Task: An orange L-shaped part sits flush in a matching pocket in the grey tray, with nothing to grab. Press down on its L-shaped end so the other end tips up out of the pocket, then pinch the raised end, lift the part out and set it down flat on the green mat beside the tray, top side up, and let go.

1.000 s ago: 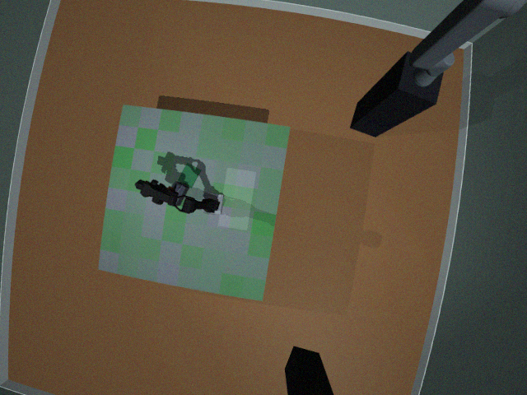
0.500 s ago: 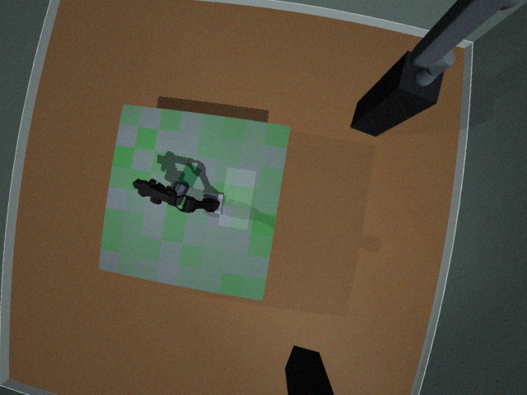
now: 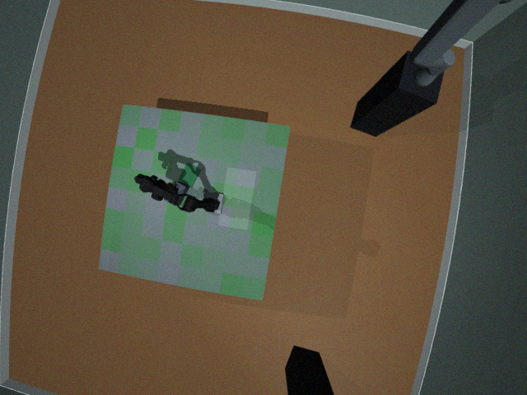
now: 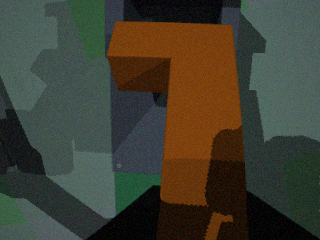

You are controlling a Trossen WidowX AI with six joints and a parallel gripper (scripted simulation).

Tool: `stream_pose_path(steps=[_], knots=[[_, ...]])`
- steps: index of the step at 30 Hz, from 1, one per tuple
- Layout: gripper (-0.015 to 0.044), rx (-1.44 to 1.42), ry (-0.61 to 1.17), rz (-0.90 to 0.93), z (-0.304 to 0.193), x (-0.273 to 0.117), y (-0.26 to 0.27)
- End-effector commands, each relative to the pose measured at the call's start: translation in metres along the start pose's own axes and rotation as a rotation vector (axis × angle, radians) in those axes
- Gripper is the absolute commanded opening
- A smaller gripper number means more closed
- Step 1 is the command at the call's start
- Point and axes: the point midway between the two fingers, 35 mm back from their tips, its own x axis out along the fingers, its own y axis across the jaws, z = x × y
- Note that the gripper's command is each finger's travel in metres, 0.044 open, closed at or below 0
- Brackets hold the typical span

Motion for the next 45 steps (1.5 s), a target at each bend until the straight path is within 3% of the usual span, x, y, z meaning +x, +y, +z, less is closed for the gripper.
stream_pose_path(steps=[1,29,45], knots=[[0.0000,-0.002,0.002,0.002,-0.019,0.002,0.003],[0.0000,-0.001,0.012,0.003,-0.140,0.002,0.015],[0.0000,-0.001,0.012,0.003,-0.141,0.016,0.015]])
